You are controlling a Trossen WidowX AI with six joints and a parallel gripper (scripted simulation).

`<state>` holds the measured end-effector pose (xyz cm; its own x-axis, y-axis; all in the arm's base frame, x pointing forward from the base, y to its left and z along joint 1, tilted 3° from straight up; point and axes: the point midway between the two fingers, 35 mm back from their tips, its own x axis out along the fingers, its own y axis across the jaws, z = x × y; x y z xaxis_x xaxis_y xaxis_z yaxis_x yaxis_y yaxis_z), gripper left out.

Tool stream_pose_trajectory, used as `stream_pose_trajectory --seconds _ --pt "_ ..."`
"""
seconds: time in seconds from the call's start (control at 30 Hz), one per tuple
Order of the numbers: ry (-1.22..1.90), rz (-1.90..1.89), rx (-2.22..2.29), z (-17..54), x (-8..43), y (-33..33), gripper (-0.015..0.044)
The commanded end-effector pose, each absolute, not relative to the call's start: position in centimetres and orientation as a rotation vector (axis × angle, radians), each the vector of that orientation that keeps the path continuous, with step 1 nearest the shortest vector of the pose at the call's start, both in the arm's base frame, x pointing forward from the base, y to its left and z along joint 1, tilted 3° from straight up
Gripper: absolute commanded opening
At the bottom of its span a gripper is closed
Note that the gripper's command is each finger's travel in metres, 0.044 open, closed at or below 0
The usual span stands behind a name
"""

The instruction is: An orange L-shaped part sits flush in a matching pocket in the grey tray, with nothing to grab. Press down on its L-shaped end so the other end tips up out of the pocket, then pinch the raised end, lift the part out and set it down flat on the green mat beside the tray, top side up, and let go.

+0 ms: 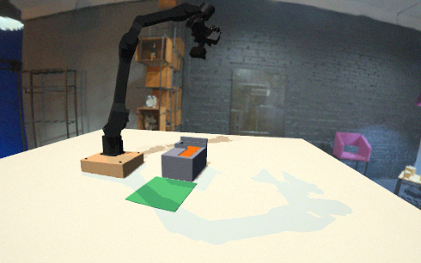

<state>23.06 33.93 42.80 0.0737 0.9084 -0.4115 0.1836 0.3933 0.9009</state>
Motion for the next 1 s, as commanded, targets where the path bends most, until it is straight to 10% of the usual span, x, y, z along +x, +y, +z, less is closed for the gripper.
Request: stream_pose_trajectory --seconds 0.0,0.27,0.63,0.97 --pt "1.409 0.726 1.052 42.5 23.3 33.8 0.0374" --pt "1.333 0.393 0.768 31.1 28.8 27.0 0.018" --pt "1.563 0.007 0.12 15.3 26.5 10.1 0.018" --pt "1.587 -0.003 0.084 12.7 26.1 9.4 0.018"
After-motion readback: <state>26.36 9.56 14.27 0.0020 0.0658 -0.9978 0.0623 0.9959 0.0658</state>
